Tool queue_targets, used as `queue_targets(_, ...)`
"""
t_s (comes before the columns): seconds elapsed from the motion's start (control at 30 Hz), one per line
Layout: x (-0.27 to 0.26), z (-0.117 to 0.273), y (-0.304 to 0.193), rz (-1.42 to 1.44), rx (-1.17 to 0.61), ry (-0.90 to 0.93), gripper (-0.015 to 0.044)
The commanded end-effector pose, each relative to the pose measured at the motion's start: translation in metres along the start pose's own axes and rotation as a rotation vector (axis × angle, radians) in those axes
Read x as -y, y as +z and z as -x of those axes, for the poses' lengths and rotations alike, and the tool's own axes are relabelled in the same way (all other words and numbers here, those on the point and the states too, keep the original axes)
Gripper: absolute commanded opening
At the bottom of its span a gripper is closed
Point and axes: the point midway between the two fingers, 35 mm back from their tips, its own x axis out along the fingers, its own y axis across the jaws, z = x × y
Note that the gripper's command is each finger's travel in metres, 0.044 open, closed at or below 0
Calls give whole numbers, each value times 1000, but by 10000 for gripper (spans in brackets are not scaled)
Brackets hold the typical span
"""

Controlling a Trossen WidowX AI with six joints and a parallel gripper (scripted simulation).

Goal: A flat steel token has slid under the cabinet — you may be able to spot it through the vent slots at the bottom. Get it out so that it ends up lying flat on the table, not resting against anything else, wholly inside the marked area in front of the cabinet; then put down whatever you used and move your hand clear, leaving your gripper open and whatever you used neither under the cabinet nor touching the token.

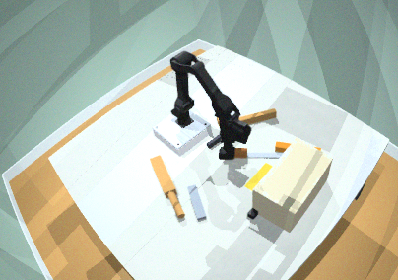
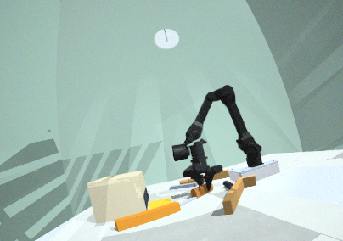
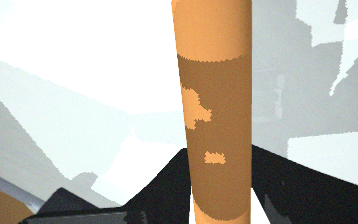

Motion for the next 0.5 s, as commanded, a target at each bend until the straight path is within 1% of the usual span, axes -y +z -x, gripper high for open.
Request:
queue_targets(0.0, -3, 0, 3, 4, 4, 1, 0)
queue_targets(0.47, -17, 0, 8, 4, 4, 2, 0)
